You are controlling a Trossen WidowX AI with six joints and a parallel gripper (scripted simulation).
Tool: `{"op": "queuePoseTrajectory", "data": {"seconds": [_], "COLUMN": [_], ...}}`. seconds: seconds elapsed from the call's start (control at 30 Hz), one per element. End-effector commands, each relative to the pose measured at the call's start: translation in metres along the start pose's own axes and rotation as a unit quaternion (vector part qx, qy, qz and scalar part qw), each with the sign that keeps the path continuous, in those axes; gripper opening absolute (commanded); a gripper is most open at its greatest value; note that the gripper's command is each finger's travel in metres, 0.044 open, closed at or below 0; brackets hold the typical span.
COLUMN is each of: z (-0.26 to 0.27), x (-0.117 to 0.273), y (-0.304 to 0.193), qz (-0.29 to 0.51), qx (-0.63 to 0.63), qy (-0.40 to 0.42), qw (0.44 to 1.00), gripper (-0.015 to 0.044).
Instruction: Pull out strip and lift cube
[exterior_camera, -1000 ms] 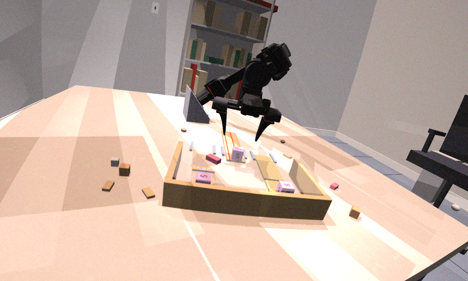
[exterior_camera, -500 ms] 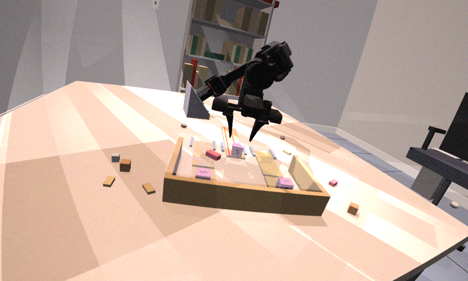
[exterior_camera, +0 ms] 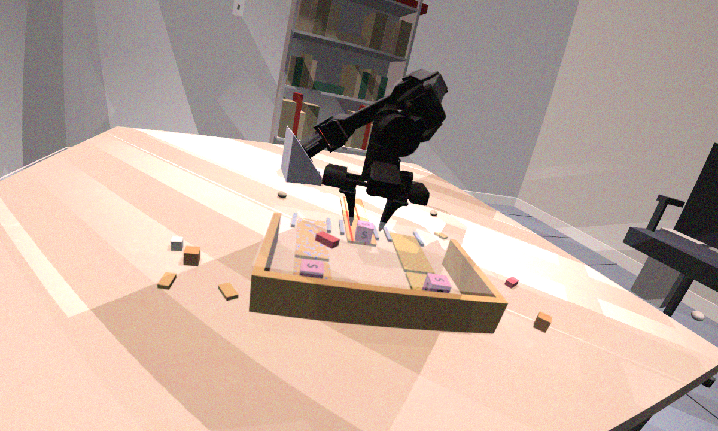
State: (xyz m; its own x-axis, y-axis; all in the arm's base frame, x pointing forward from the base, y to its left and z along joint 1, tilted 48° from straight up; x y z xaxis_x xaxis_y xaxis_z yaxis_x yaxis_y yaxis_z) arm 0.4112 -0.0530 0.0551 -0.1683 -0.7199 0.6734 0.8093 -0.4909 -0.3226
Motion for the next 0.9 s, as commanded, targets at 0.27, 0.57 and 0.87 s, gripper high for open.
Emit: {"op": "queuePoseTrajectory", "data": {"seconds": [0.27,0.57,0.87], "z": [-0.001,0.000,-0.002], "x": [-0.019,-0.016,-0.014], "y": [-0.002,-0.001,-0.003], "qz": [0.002,0.001,0.001], "qx": [-0.003,0.000,0.000], "qy": [0.002,0.000,0.000], "qw": [1.000,1.000,1.000], "gripper": [0.0250,0.0125,0.0000]}}
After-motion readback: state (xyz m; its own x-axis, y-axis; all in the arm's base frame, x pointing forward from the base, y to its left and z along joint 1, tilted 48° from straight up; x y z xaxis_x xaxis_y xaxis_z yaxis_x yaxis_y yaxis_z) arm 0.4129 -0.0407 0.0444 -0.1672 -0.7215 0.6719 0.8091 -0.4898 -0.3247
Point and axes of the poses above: the point midway between the two fingers, 35 mm back from their tips, its own x axis back along the fingers, its own z axis across the jaws, y = z × x, the point moved 2 cm from there along x, back along the fingers, and after that the axes turned 10 degrees about -x, right-handed, at the moved point
